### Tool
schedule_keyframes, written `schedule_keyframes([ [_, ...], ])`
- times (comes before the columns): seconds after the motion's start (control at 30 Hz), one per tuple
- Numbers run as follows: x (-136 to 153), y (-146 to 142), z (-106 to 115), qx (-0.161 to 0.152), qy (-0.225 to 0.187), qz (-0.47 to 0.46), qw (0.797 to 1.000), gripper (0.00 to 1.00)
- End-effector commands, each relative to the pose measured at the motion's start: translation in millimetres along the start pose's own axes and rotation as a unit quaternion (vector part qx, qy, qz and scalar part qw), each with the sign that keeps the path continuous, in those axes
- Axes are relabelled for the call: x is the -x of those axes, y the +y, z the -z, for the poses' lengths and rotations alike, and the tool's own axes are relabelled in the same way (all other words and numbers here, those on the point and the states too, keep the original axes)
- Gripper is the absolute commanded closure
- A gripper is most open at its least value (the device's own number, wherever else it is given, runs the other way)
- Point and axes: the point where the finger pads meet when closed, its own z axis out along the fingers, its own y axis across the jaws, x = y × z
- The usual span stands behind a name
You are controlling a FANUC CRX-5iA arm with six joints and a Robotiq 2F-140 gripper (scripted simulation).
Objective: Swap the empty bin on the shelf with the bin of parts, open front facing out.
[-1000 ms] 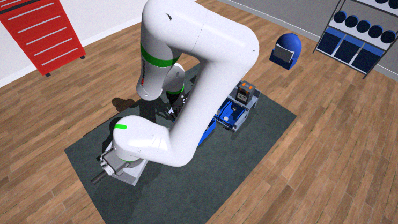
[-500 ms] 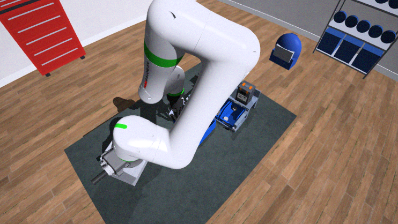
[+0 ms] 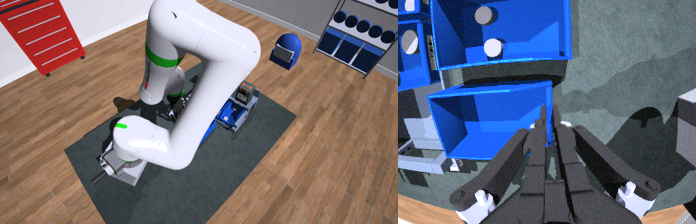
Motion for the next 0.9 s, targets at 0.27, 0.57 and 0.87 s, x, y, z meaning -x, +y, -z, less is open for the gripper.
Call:
schedule_keyframes([
  [0.27, 0.3, -0.4, 0.3, 0.0, 0.0, 0.0, 1.0, 0.38],
  [0.57, 0.3, -0.4, 0.3, 0.0, 0.0, 0.0, 1.0, 0.38],
  [0.87, 0.3, -0.4, 0.3, 0.0, 0.0, 0.0, 1.0, 0.38],
])
